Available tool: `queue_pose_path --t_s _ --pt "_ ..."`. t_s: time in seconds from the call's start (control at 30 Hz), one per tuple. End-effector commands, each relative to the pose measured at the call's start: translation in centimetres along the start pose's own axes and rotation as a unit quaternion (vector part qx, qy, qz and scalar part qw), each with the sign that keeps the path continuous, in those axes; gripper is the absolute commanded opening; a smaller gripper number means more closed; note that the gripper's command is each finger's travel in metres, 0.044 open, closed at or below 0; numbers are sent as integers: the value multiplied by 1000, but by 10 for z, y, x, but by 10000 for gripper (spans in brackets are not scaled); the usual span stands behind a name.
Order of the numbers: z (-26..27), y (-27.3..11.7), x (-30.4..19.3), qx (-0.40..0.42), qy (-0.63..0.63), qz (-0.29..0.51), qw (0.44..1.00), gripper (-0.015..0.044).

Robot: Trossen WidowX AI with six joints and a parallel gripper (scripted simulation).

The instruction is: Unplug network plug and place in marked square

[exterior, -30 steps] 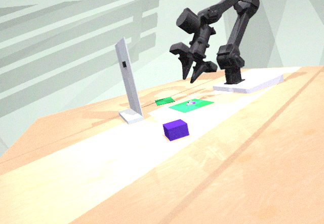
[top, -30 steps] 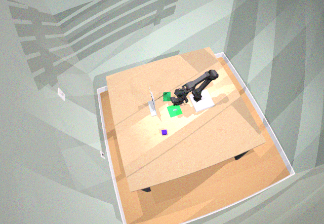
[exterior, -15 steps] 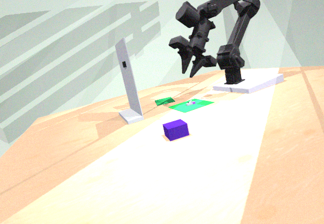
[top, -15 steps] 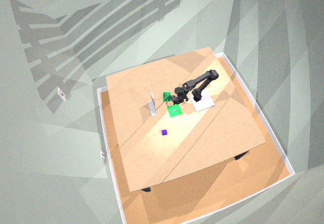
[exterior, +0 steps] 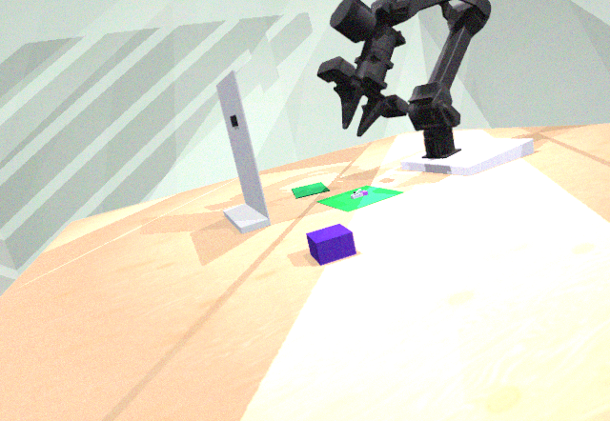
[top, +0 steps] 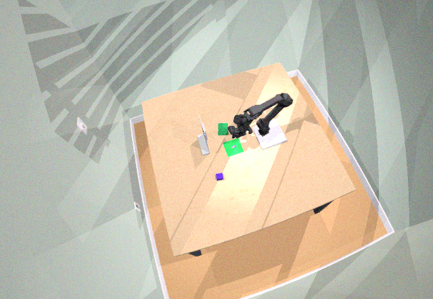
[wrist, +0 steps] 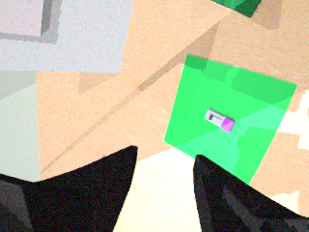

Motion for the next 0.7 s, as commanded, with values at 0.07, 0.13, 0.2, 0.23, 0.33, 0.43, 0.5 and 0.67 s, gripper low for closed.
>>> queue_pose_path --t_s 0.07,0.13,0.2,0.23,0.33,0.43,0.5,0.67 --pt "9 -11 -2 0 0 0 1000 156" --pt "13 -15 -3 0 -1 1 1000 156" --pt "17 -20 -4 1 -1 1 1000 156" --pt "18 -22 -4 1 -1 1 1000 156" --pt "23 -29 -5 1 -1 1 1000 156" --pt "28 -36 -7 1 -1 1 1000 156" --pt "32 -41 -7 1 -1 1 1000 156" --pt "39 -53 -9 1 -2 2 1000 156"
Point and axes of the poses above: the point midway between the two fingers, 35 mm back from their tips, its own y axis out along the fingers, its own z axis across the jaws, x = y × z, the point moved 9 cm from there along -y, back along the fingers, and after that the axes turned 13 degrees about y, right-handed, at the moved point
